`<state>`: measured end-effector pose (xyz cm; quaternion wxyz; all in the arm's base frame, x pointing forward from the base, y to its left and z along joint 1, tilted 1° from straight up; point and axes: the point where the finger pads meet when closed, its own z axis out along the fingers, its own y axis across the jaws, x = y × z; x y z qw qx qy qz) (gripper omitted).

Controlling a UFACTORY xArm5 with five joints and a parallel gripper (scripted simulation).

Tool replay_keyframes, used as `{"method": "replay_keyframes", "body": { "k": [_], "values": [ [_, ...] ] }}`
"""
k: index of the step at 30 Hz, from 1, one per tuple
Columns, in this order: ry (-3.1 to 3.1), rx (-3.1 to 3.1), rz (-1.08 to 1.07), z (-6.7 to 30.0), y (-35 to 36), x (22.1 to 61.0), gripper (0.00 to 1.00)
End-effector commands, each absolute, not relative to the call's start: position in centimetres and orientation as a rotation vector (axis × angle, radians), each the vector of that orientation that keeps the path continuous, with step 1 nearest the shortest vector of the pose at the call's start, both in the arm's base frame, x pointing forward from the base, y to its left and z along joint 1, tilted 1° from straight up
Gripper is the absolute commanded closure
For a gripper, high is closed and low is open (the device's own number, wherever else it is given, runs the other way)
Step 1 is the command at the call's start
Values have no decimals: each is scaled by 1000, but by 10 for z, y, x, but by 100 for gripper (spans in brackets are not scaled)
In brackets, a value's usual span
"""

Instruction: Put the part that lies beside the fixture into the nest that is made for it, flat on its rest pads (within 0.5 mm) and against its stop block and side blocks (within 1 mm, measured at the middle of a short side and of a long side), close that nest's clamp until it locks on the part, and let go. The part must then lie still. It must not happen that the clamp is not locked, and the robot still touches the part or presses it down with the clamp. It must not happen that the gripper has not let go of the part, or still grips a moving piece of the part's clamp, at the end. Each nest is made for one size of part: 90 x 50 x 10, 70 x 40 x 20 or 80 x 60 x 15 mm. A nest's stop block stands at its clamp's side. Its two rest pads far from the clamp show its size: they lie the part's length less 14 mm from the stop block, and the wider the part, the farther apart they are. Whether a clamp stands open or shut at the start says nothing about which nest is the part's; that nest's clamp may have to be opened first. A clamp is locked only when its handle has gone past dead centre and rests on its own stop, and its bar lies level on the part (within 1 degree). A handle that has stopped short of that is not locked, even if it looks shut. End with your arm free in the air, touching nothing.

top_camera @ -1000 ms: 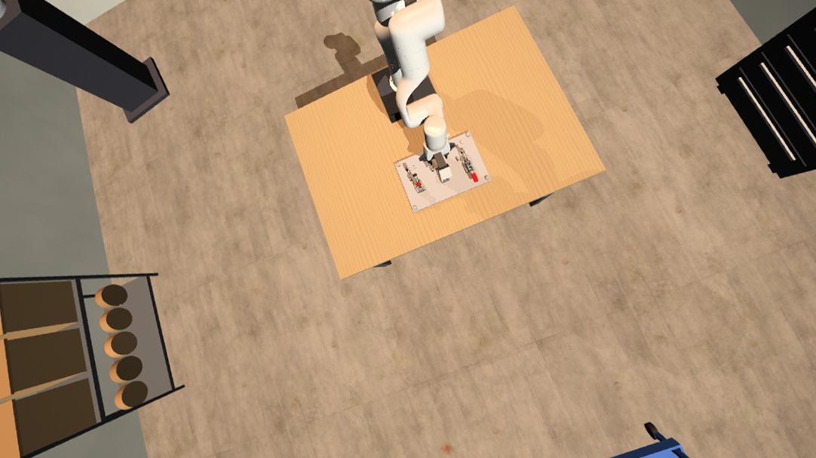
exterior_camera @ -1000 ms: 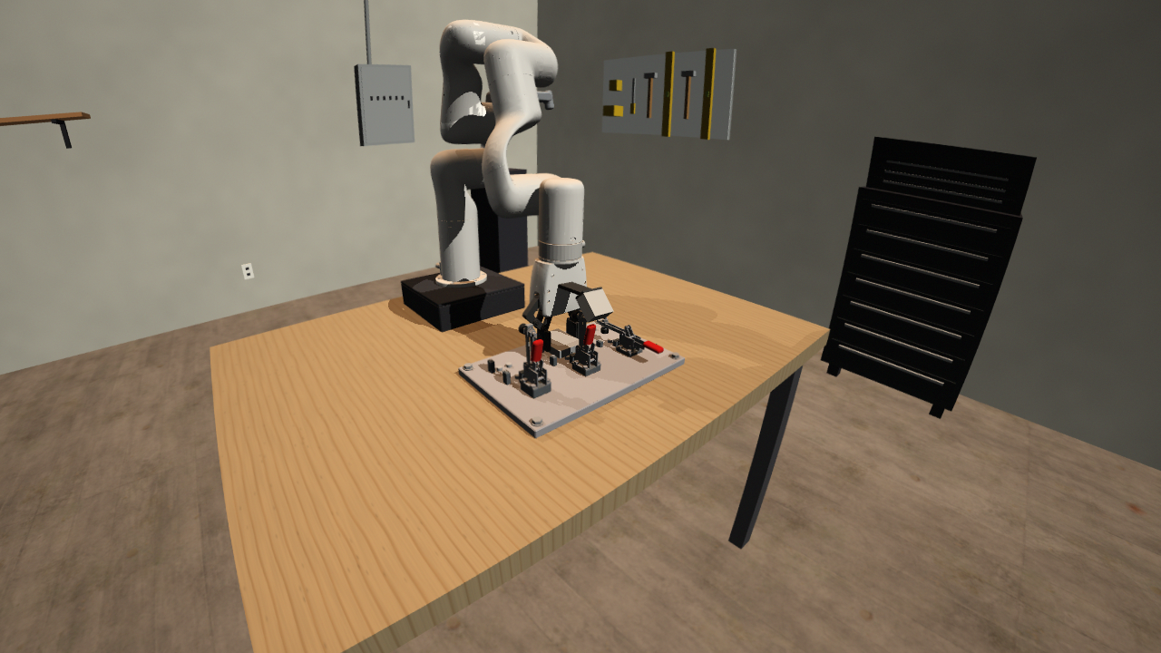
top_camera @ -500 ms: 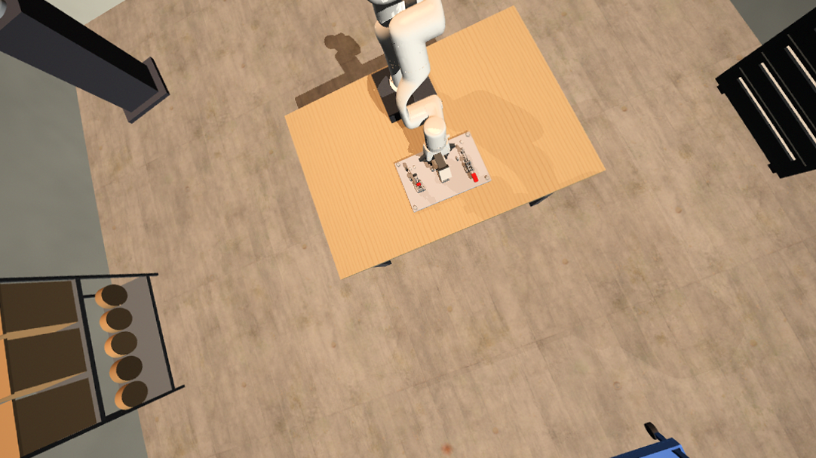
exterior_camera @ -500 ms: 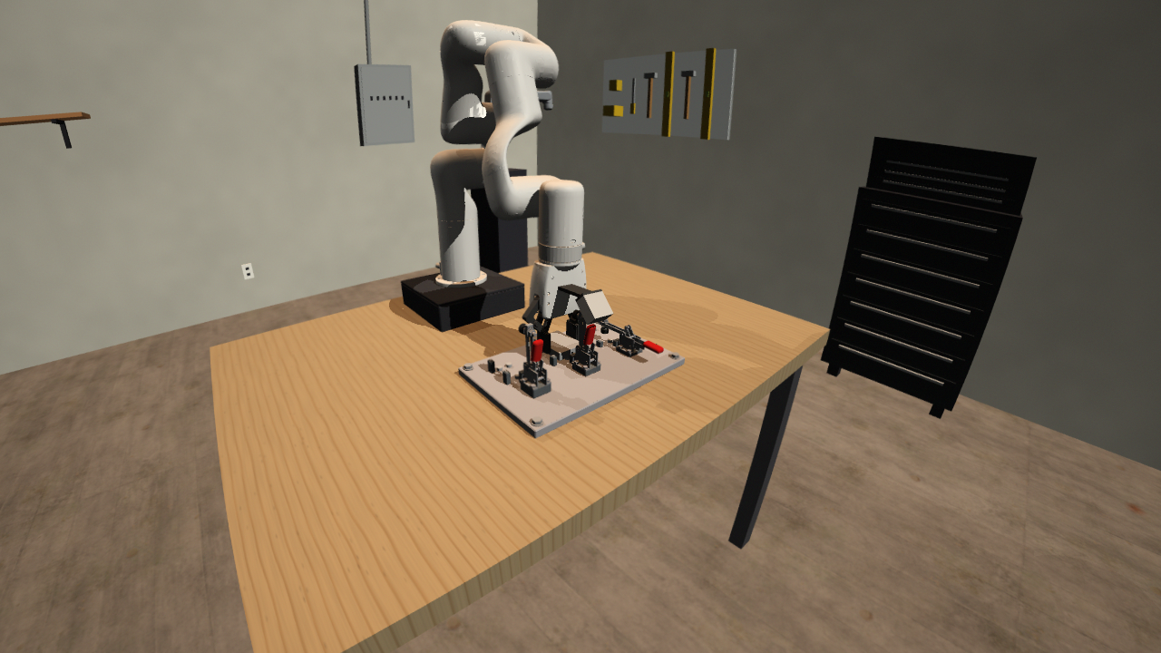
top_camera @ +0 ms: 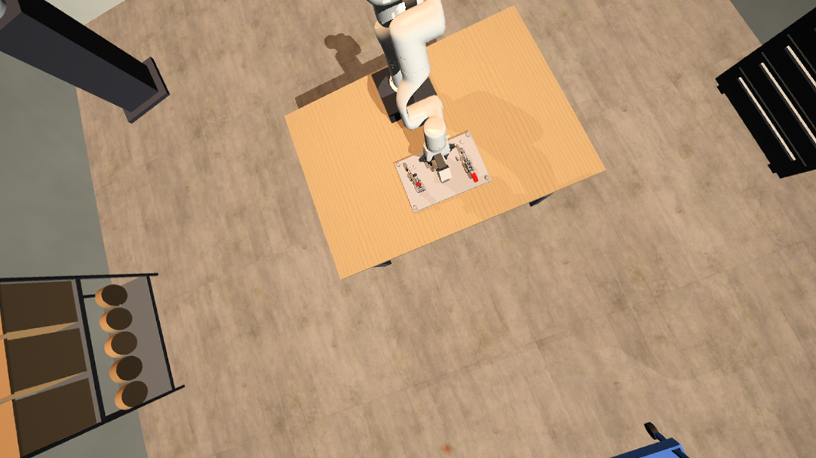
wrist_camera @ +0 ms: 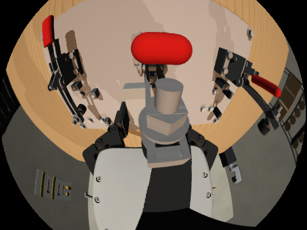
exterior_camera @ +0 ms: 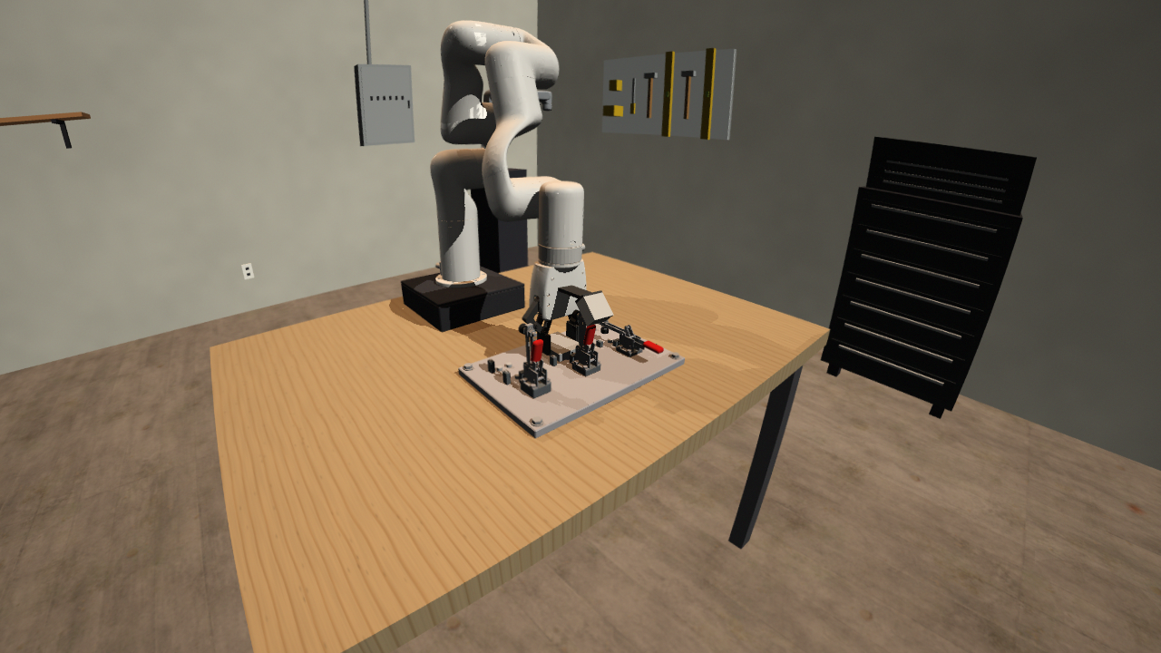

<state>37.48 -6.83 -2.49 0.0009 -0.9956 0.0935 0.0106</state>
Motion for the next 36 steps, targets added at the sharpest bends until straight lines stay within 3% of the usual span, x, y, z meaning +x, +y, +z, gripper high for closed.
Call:
{"method": "replay_keyframes", "body": {
  "k": [1, 36],
  "values": [
    [294, -3126, 28, -24, -69, 376, 100],
    [294, -3126, 28, -24, -71, 378, 100]
  ]
}}
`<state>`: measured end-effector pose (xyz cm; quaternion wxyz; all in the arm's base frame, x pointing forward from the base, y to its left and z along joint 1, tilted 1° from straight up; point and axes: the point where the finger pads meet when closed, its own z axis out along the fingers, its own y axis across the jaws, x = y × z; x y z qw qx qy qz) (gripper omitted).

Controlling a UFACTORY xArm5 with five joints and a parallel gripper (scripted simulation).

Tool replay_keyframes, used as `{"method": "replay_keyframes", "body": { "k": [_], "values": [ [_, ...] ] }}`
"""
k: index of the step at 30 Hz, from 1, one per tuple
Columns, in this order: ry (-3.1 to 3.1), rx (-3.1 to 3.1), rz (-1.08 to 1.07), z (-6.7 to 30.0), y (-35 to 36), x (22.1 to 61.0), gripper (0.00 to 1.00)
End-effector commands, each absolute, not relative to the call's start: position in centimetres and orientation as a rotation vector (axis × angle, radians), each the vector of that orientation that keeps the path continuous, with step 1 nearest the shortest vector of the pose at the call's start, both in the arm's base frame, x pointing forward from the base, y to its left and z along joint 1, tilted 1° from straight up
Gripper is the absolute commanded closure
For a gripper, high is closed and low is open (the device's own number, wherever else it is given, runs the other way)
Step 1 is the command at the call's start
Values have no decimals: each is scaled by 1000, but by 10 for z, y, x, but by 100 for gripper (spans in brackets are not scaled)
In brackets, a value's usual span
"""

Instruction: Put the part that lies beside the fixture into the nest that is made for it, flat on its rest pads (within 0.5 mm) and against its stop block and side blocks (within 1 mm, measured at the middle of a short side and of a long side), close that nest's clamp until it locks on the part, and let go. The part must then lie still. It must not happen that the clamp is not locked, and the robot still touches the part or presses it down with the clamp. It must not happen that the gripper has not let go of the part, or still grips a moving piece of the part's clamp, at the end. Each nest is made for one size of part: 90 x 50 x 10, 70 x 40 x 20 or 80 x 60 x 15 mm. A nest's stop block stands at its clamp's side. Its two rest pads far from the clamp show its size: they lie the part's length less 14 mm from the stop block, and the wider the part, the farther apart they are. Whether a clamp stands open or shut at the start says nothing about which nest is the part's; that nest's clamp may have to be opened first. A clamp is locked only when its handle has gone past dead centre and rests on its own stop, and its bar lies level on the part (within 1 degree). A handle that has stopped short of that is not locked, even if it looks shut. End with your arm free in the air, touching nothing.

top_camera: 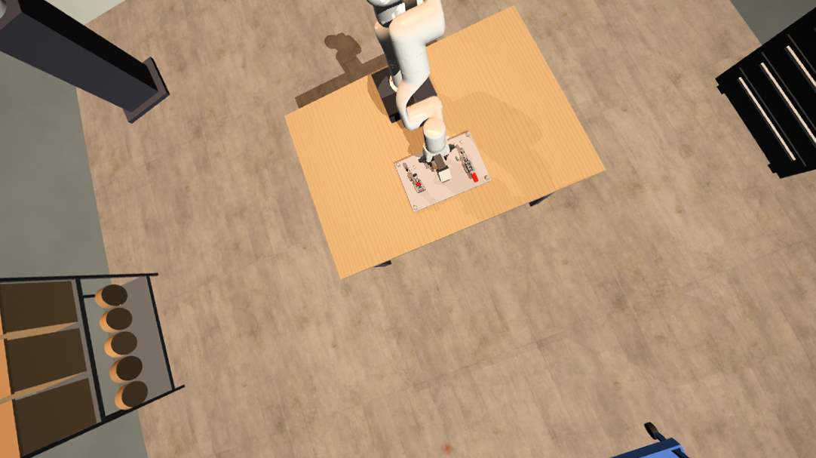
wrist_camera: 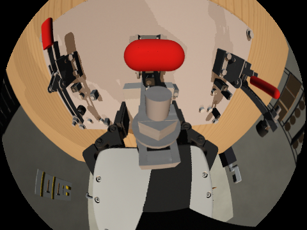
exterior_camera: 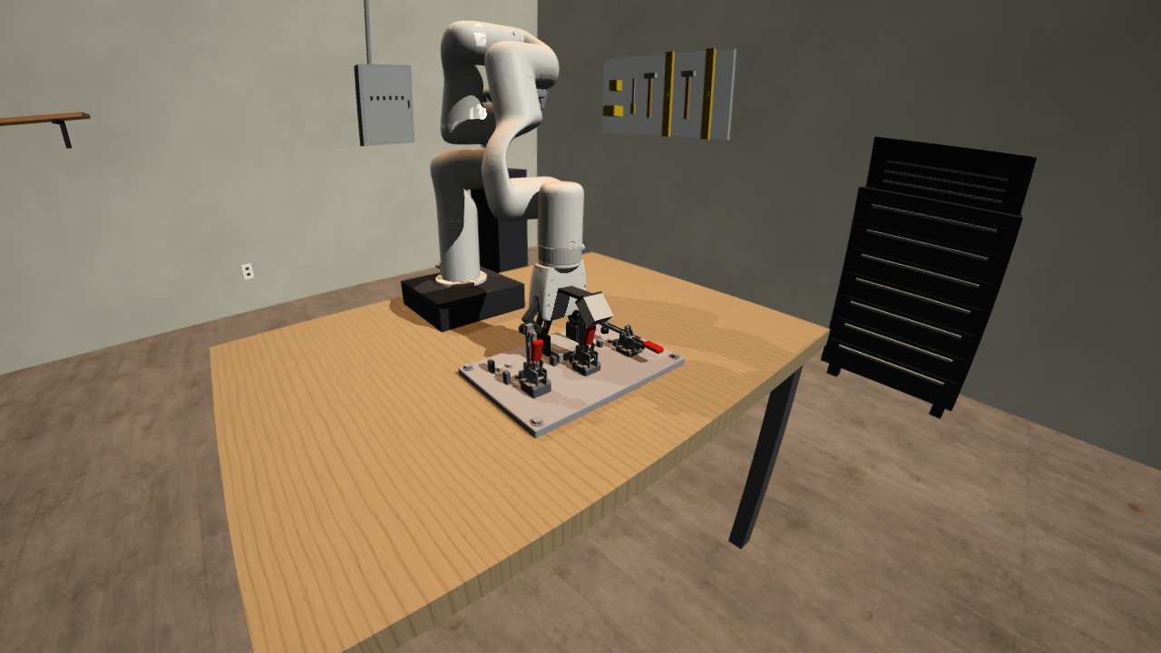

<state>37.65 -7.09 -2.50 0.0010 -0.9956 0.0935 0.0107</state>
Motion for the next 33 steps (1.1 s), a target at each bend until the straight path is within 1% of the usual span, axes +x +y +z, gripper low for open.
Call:
{"method": "replay_keyframes", "body": {
  "k": [1, 4, 5, 33],
  "values": [
    [294, -3126, 28, -24, -71, 378, 100],
    [294, -3126, 28, -24, -71, 378, 100],
    [294, -3126, 28, -24, -71, 378, 0],
    [294, -3126, 28, -24, -71, 378, 0]
  ]
}}
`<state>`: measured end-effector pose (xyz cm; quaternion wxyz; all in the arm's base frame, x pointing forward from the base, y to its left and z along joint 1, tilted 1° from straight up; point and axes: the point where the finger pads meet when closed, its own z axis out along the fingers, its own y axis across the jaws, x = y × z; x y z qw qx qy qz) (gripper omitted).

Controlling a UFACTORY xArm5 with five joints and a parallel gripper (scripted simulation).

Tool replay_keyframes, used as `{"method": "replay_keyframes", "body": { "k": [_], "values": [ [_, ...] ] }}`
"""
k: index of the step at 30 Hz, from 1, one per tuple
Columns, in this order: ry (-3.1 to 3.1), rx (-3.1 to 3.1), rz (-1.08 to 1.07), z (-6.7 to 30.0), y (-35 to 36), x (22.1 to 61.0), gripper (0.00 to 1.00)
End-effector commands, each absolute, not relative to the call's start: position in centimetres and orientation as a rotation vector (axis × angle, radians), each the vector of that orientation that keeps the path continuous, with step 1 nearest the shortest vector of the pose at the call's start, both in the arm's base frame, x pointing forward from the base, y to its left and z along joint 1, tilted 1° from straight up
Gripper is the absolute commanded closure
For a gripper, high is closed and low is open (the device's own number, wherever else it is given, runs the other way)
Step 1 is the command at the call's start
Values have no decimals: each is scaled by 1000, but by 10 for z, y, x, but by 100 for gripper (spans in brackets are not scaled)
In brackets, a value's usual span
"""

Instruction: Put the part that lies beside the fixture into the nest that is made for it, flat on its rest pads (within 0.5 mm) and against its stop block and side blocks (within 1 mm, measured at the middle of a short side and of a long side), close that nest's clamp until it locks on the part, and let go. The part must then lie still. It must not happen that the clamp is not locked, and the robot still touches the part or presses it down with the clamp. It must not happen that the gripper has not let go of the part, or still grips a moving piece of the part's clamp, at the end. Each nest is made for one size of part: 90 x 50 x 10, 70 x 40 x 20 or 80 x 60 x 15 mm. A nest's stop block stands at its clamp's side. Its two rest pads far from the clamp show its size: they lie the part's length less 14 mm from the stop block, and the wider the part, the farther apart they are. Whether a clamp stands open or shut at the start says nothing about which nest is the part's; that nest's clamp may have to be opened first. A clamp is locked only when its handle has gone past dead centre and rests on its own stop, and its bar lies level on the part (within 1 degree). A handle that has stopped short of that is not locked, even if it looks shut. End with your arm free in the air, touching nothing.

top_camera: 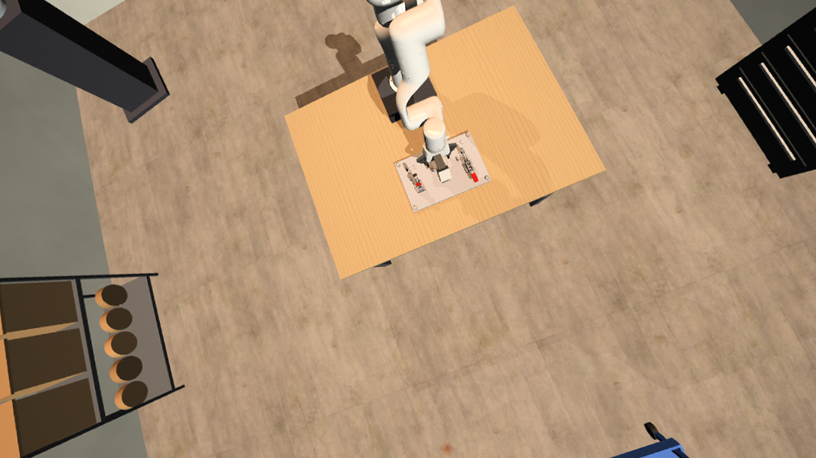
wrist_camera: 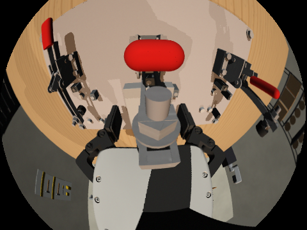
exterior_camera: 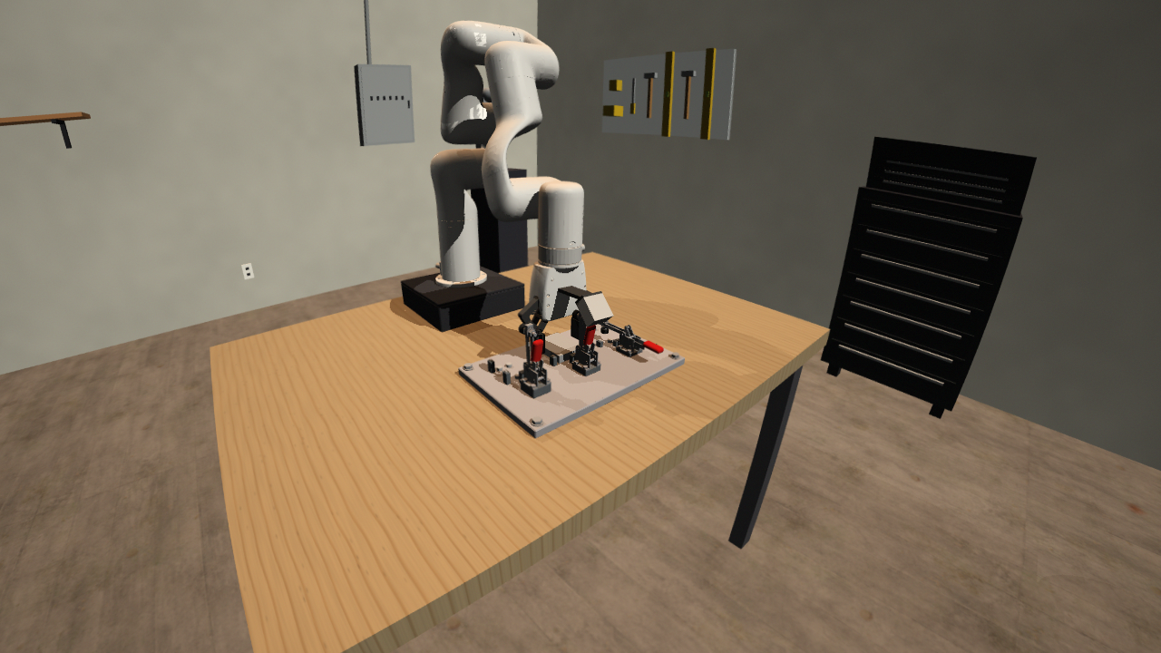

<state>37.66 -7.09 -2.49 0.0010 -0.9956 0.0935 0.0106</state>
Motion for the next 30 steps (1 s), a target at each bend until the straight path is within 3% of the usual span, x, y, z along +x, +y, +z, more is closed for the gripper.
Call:
{"method": "replay_keyframes", "body": {
  "k": [1, 12, 30],
  "values": [
    [294, -3126, 28, -24, -71, 378, 0],
    [294, -3126, 28, -19, -71, 378, 0],
    [294, -3126, 28, 31, -72, 379, 0]
  ]
}}
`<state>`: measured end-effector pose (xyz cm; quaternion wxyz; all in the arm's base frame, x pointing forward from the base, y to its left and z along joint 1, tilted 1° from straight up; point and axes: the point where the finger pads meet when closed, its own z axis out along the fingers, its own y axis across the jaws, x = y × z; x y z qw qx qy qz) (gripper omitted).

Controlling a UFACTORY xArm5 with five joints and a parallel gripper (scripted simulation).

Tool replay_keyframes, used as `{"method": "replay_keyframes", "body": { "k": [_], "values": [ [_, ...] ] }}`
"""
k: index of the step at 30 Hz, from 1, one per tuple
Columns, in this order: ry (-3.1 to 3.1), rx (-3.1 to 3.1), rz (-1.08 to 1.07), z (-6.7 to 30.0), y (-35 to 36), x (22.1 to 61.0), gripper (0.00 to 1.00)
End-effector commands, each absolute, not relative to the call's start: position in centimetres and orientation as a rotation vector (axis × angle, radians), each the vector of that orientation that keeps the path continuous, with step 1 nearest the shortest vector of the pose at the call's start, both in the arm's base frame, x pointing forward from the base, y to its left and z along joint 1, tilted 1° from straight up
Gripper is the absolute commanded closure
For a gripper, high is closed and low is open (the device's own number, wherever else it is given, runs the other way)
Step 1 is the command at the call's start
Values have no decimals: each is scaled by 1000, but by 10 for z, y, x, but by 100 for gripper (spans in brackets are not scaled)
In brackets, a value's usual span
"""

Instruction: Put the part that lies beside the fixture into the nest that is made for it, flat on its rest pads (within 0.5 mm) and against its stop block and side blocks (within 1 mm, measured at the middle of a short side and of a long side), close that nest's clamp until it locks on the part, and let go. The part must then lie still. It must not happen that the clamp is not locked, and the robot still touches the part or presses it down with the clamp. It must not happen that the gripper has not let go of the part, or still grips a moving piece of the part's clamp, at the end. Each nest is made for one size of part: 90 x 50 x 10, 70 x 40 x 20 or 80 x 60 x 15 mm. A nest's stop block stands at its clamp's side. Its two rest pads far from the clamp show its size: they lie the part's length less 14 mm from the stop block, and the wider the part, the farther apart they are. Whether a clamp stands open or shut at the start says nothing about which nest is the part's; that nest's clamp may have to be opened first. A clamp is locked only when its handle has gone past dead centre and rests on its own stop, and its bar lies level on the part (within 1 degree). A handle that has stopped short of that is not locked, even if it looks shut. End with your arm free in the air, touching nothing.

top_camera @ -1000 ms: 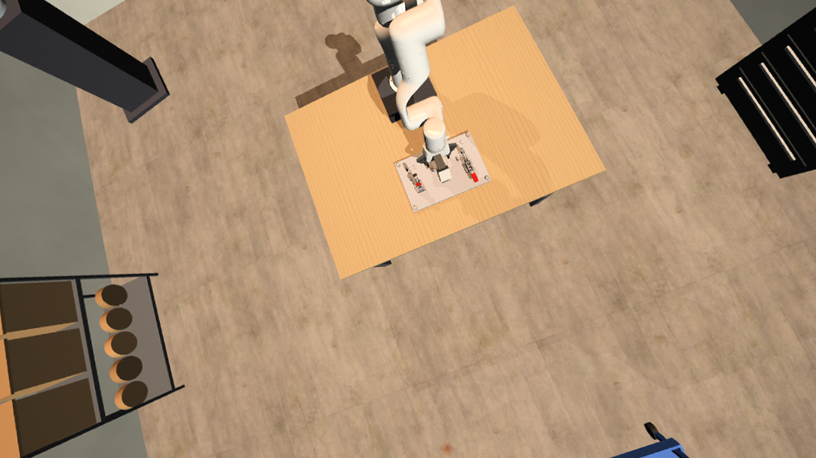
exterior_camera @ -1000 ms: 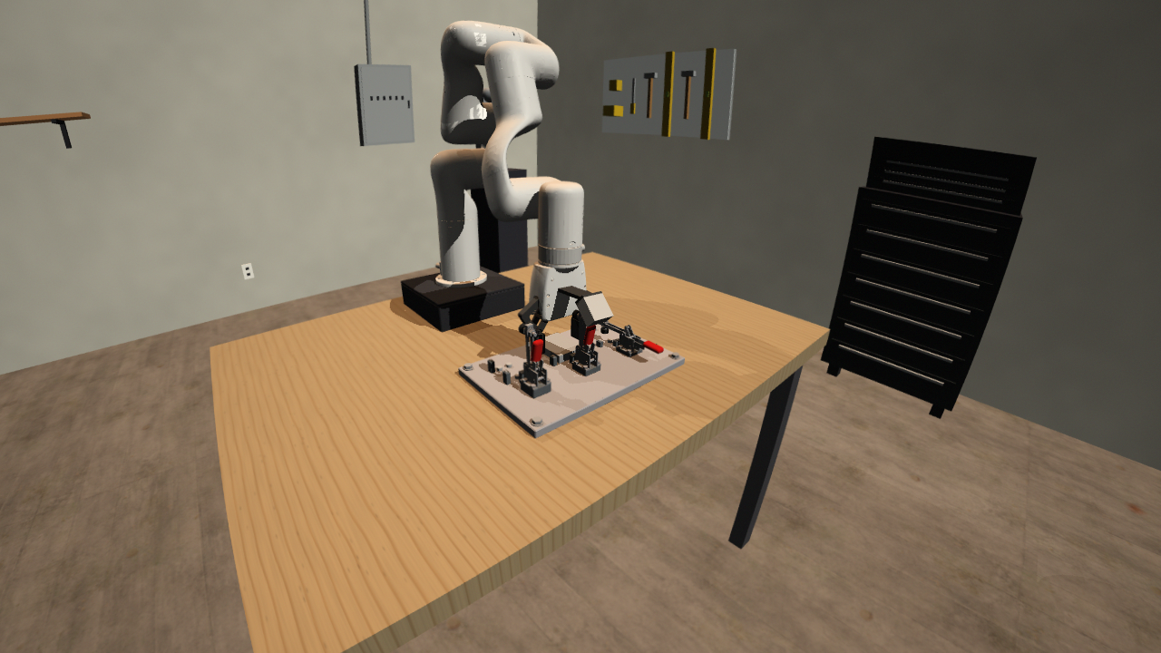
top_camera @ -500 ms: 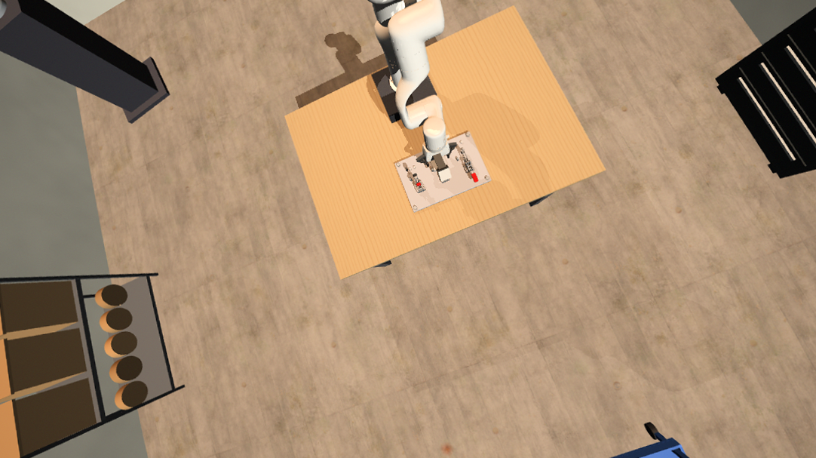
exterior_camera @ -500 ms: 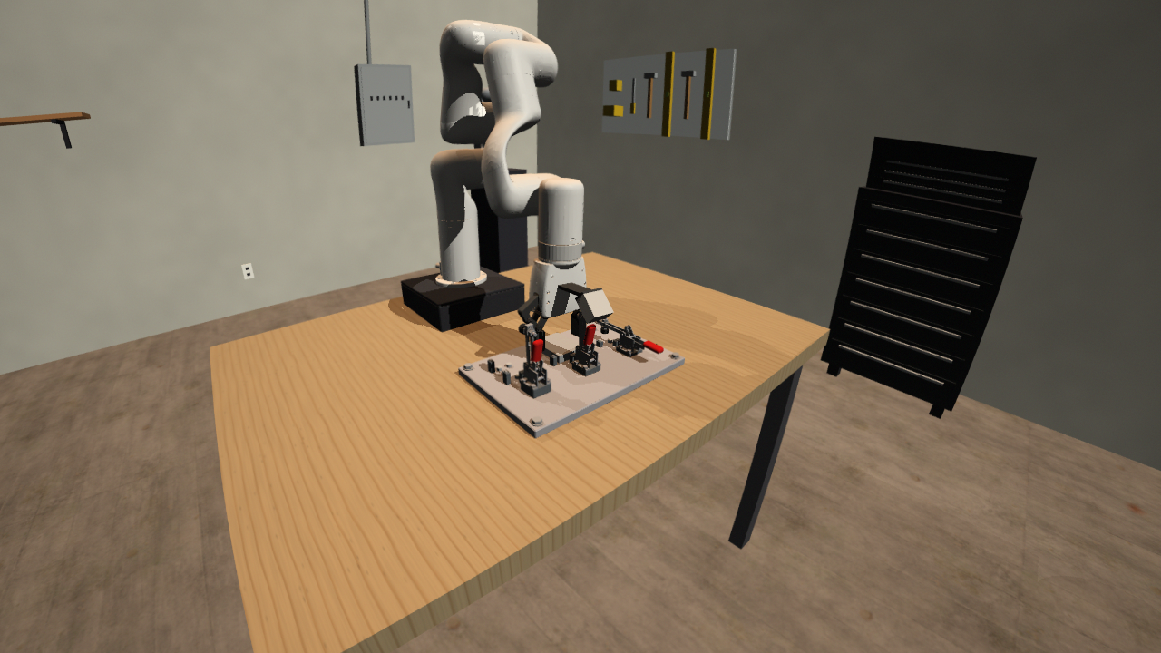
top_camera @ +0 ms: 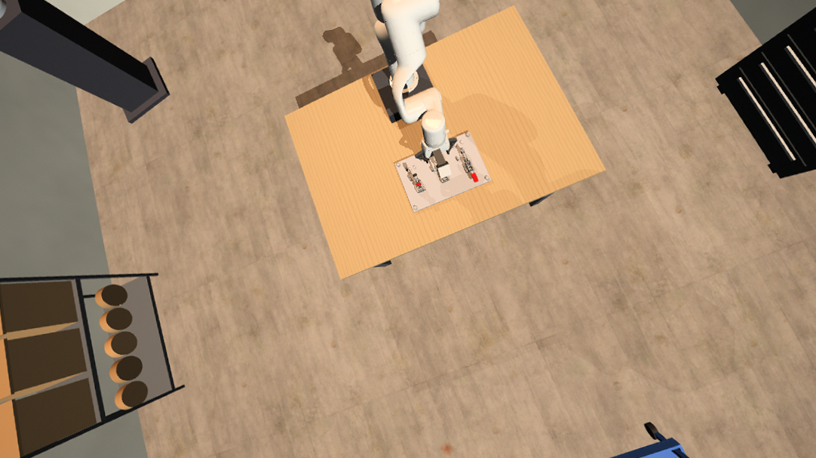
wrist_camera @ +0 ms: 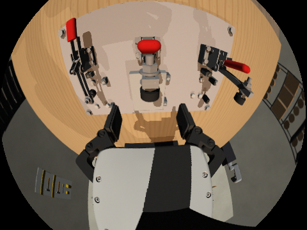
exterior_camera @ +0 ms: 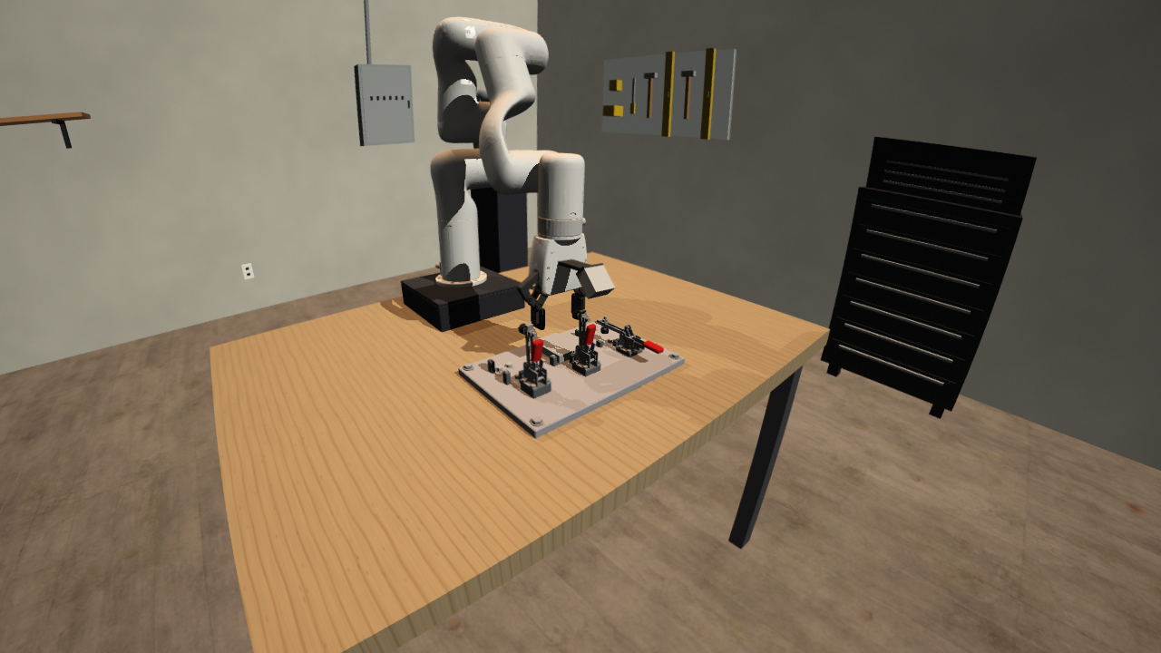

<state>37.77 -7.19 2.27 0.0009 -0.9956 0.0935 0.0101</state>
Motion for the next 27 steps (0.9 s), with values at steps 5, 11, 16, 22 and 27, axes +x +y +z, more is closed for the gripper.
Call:
{"method": "replay_keyframes", "body": {
  "k": [5, 11, 16, 22, 27],
  "values": [
    [294, -3126, 28, 36, -72, 379, 0],
    [294, -3126, 28, 36, -72, 379, 0],
    [294, -3126, 28, 36, -72, 379, 0],
    [294, -3126, 28, 36, -72, 379, 53],
    [294, -3126, 28, 40, -72, 379, 53]
  ]
}}
